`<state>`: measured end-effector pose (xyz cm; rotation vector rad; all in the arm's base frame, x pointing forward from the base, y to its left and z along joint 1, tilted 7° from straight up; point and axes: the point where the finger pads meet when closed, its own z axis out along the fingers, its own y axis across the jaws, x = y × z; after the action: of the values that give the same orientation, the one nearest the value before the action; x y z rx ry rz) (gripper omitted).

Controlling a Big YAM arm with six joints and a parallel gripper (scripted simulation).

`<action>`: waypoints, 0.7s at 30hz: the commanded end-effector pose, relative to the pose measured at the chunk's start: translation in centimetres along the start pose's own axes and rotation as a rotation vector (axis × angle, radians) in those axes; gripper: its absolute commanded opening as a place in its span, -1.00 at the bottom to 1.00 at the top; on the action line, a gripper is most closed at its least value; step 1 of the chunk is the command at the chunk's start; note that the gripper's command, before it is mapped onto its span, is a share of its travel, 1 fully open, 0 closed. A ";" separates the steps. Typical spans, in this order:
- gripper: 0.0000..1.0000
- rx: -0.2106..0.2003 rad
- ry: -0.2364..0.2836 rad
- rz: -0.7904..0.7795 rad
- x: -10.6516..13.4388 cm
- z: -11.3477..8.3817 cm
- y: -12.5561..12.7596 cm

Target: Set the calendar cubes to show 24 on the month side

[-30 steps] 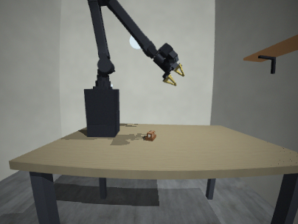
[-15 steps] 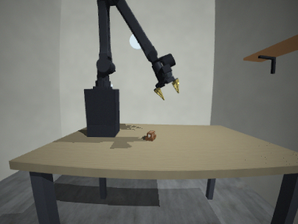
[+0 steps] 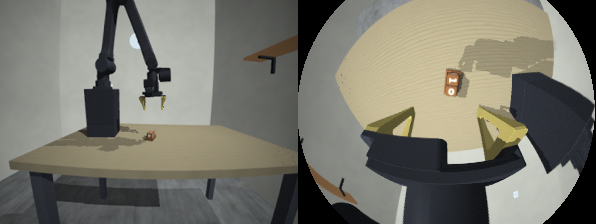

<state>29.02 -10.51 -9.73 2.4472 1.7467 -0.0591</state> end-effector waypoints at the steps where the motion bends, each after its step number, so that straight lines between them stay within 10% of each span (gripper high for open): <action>1: 1.00 0.075 -0.004 0.119 -0.8 0.7 -2.0; 7: 1.00 0.016 -0.001 0.104 -0.3 -0.2 -0.2; 21: 1.00 0.032 -0.004 0.119 -0.8 1.0 -0.2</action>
<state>27.62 -10.64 -10.35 2.5589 1.6499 -0.0981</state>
